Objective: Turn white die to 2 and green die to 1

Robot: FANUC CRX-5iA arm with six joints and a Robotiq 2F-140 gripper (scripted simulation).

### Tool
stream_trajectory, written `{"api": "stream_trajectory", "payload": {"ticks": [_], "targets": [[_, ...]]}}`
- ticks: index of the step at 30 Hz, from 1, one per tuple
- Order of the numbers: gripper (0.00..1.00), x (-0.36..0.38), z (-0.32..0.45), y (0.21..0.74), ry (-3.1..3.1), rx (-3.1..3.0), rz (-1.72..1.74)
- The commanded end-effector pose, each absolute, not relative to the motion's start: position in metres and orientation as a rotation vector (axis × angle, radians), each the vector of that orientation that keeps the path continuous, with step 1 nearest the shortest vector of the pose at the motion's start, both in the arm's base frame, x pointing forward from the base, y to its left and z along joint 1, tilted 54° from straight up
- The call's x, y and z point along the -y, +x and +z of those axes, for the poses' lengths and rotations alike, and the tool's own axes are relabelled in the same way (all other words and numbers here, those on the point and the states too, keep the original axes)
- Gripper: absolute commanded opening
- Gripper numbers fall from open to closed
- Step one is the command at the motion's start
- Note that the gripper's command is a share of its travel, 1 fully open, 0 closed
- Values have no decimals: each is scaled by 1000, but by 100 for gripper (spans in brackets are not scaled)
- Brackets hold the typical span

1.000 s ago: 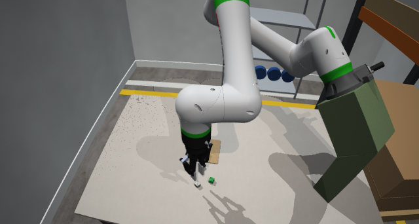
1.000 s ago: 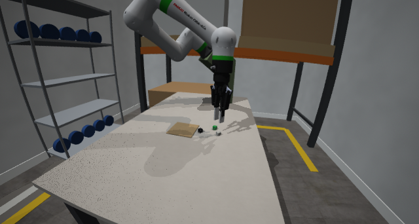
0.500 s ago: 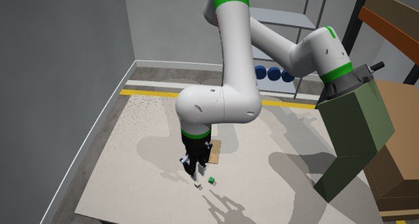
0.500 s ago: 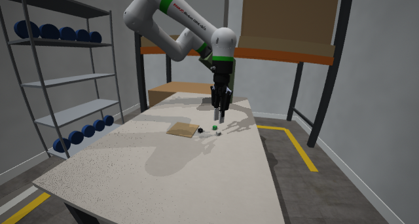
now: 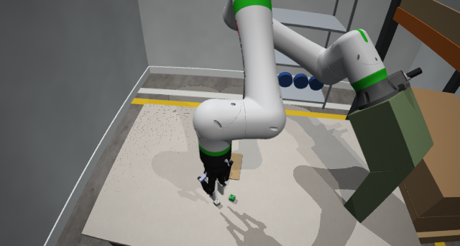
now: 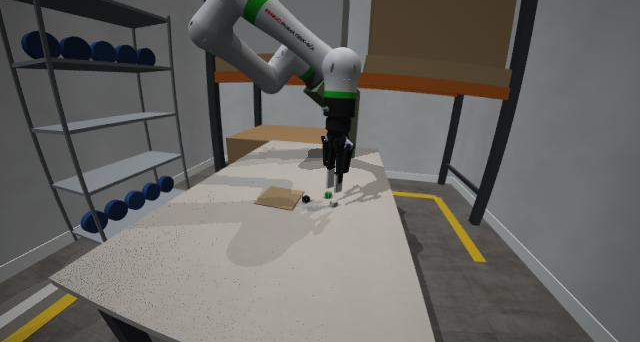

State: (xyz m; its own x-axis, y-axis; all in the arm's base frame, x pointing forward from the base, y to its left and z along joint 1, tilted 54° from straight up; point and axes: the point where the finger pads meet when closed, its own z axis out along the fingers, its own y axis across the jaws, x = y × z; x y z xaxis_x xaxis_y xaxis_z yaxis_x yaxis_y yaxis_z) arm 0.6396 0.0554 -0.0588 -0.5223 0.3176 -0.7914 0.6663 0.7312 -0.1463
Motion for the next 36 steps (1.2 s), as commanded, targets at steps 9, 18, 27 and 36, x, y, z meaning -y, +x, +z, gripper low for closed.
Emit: {"api": "stream_trajectory", "payload": {"ticks": [9,18,27,36], "targets": [[21,-45,-69,650,740,-2142,-564],[21,-39,-75,656,740,-2142,-564],[21,-35,-79,660,740,-2142,-564],[21,-35,-79,660,740,-2142,-564]]}}
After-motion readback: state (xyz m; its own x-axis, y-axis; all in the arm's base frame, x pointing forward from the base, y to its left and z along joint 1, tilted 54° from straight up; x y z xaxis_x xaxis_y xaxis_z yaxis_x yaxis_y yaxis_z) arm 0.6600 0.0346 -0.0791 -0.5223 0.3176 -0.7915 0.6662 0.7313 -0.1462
